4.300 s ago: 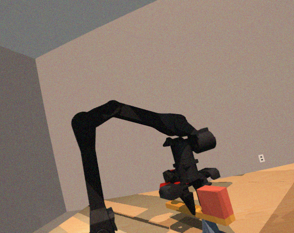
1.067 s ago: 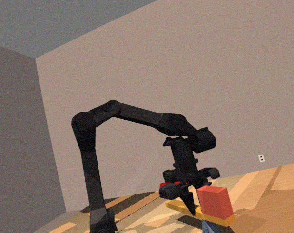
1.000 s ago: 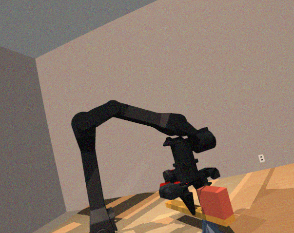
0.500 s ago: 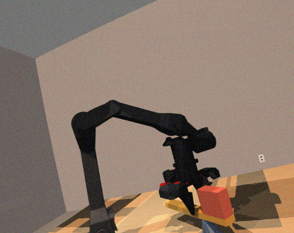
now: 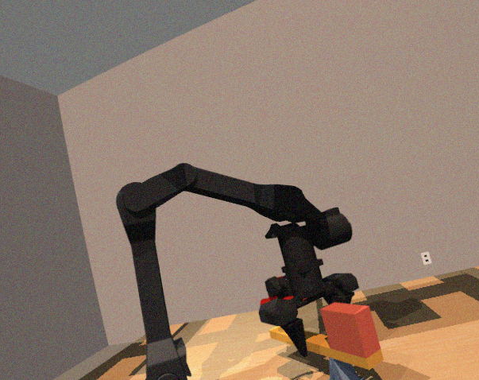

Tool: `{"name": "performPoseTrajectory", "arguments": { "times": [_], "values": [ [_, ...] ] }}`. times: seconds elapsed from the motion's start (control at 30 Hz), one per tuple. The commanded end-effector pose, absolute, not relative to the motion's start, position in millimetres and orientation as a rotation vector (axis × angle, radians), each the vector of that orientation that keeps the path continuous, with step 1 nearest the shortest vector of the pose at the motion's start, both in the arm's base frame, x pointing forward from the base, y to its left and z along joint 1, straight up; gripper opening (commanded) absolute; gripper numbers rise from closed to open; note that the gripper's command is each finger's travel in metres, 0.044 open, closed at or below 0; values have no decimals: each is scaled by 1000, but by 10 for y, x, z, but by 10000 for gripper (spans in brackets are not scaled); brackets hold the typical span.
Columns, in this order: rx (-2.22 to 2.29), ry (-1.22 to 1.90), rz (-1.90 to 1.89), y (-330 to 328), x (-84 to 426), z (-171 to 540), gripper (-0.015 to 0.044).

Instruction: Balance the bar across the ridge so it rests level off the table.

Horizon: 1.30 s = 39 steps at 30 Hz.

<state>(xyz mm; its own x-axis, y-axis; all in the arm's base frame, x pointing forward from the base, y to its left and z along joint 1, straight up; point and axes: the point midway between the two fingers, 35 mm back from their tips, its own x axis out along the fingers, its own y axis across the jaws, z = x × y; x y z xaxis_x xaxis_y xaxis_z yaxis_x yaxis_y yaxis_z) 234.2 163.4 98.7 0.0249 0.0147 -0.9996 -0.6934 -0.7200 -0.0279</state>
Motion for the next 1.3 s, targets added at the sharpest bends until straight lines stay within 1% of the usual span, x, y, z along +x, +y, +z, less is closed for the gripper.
{"name": "performPoseTrajectory", "arguments": {
  "times": [0.0,0.27,1.27],
  "values": [
    [-1782,690,1748,1641,2352,1067,440],
    [-1781,690,1748,1619,2321,1964,440],
    [-1781,690,1748,1616,2317,1985,440]
  ]
}}
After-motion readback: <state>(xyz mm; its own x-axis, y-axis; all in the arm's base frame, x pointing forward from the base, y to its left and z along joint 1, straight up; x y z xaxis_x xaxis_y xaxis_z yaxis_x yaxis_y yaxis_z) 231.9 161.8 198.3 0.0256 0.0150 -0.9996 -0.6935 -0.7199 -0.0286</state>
